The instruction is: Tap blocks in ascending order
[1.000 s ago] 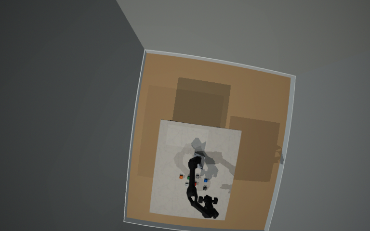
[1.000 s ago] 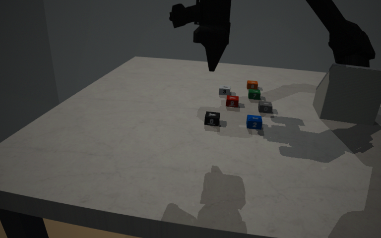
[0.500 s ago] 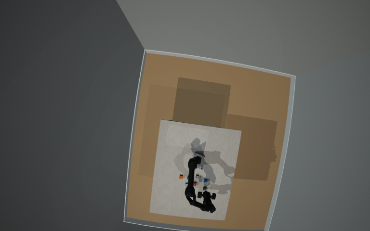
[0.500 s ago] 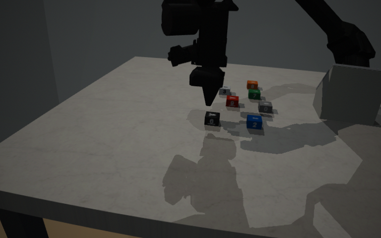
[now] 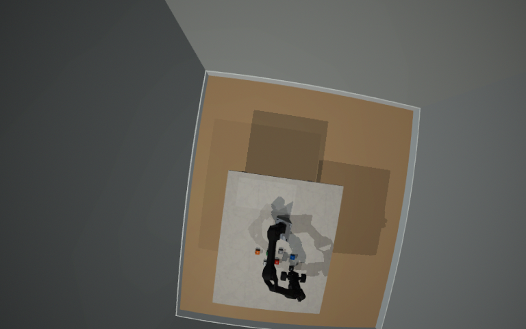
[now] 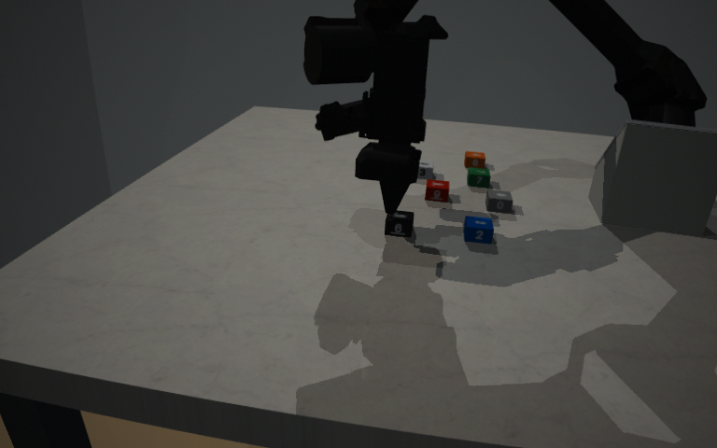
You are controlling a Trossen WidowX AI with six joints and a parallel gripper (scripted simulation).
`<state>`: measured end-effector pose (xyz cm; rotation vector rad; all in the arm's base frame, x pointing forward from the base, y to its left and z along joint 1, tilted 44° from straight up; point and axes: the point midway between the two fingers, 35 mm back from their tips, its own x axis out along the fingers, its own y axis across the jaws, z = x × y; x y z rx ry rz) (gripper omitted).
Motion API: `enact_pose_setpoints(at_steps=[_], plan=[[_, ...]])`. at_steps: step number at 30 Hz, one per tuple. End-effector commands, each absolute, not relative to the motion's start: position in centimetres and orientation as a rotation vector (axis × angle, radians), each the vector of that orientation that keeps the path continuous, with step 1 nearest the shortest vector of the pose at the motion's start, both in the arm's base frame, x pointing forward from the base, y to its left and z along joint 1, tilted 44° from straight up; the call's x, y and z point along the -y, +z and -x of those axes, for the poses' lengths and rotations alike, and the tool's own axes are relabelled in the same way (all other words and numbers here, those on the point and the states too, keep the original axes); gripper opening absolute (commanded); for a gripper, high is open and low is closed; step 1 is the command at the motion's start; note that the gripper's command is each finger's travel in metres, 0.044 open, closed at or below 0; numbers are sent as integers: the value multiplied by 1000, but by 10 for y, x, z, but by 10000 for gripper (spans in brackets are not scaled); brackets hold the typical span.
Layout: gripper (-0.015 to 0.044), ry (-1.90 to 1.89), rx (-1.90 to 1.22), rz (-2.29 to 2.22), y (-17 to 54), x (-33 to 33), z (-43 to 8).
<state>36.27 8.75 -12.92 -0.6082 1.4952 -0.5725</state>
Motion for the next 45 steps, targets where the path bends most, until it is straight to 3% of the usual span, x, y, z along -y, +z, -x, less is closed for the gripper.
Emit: enact_pose_setpoints(at_steps=[1,18,24,29,37,45], plan=[[20,-571,-1494,615,-134,-82,-362],[20,-569,-1495,614,-112,-104,-363],[20,-567,-1497,613,-58,-156,-362],[20,-567,-1497,613,-55,-158,-362],[20,-564,-1499,614,12,-105,-343],[20,-569,-1502,620,71,-35,-290]])
